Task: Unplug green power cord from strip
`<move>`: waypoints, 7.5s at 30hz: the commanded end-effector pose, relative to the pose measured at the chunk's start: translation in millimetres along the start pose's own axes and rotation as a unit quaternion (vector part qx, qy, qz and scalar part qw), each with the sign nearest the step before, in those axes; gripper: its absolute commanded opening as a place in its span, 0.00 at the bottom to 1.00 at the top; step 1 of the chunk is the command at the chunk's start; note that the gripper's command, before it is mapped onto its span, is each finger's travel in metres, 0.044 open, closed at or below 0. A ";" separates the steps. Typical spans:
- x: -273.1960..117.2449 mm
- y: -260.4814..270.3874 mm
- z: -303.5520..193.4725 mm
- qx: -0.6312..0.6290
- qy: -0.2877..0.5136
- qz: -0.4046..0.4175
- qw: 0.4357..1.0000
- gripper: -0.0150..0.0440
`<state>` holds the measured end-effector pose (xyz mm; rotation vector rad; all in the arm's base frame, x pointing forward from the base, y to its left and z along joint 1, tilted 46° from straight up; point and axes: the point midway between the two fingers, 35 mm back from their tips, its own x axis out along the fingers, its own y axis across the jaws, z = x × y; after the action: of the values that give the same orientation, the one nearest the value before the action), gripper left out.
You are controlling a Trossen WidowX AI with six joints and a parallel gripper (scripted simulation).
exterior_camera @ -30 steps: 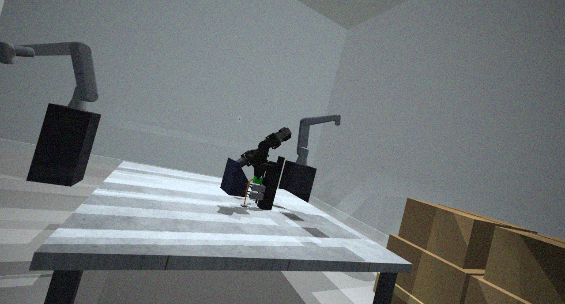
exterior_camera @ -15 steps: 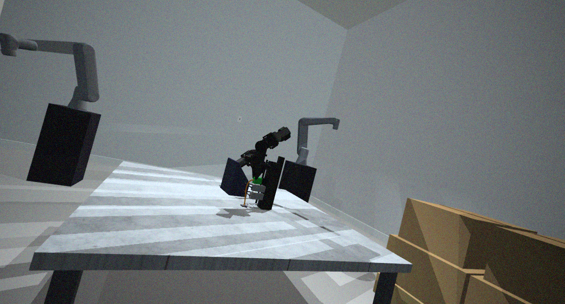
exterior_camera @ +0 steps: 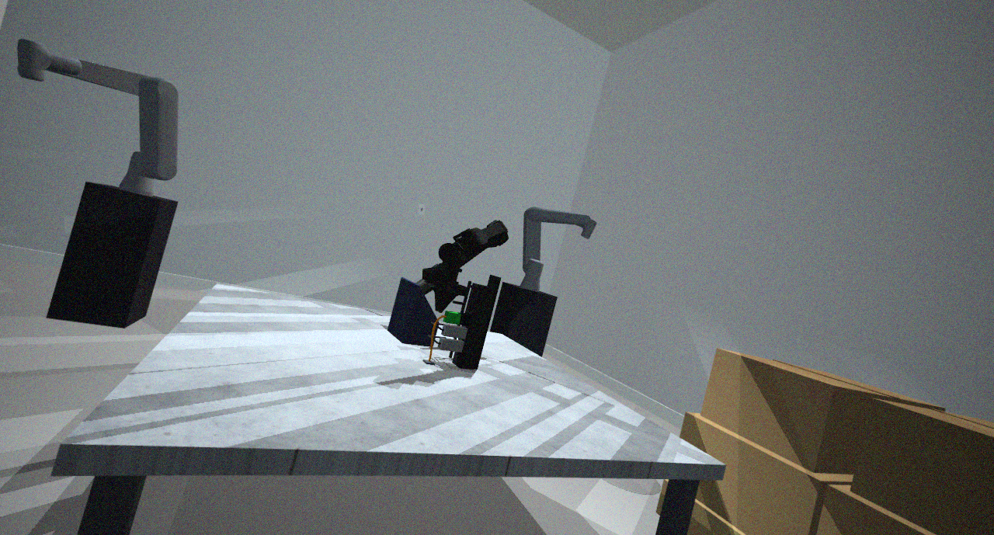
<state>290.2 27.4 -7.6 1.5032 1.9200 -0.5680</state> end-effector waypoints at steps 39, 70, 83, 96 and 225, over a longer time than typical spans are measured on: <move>-8.0 0.3 -24.1 0.010 0.002 0.005 1.000 0.53; 1.4 0.0 -43.0 0.007 0.002 0.004 1.000 0.39; 1.3 0.3 -40.3 0.007 0.002 0.004 1.000 0.25; 0.5 1.7 -19.5 0.008 0.001 0.004 1.000 0.25; -0.9 -0.7 1.1 0.010 0.002 0.005 1.000 0.43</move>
<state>290.7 24.8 -8.9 1.5281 1.9143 -0.5872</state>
